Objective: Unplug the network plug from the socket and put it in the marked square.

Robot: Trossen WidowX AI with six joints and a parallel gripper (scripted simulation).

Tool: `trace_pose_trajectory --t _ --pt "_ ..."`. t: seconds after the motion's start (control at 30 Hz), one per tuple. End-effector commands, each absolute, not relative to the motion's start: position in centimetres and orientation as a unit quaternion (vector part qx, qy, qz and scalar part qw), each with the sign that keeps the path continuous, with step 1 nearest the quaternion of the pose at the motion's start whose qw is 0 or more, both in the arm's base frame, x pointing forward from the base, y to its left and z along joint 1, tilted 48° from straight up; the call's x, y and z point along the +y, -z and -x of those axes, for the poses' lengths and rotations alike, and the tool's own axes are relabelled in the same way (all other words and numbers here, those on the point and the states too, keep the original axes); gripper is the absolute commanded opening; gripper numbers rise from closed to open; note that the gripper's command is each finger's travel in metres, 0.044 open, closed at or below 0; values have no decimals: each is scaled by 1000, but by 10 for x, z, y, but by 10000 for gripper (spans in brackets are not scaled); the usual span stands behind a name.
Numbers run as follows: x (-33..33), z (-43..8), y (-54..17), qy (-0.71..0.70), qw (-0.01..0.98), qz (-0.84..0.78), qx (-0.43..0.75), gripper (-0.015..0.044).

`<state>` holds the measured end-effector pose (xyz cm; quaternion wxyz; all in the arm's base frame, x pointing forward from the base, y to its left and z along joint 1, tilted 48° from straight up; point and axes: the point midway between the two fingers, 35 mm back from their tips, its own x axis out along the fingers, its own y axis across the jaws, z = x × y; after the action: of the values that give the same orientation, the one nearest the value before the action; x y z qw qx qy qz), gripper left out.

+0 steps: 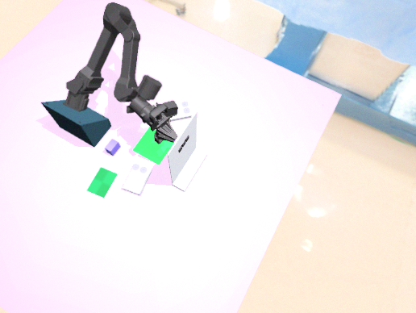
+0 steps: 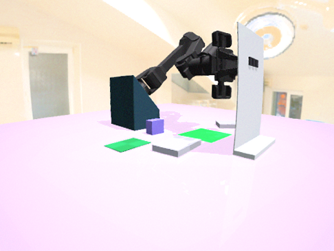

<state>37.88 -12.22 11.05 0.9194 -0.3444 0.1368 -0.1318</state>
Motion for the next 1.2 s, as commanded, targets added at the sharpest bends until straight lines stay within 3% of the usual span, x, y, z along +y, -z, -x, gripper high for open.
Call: trace_pose_trajectory --t 0.0,0.3,1.17 --pt "-123 -380 -110 133 919 345 138 57" --pt "-123 -380 -110 133 919 345 138 0" --pt "-120 -367 -110 133 919 345 138 0"
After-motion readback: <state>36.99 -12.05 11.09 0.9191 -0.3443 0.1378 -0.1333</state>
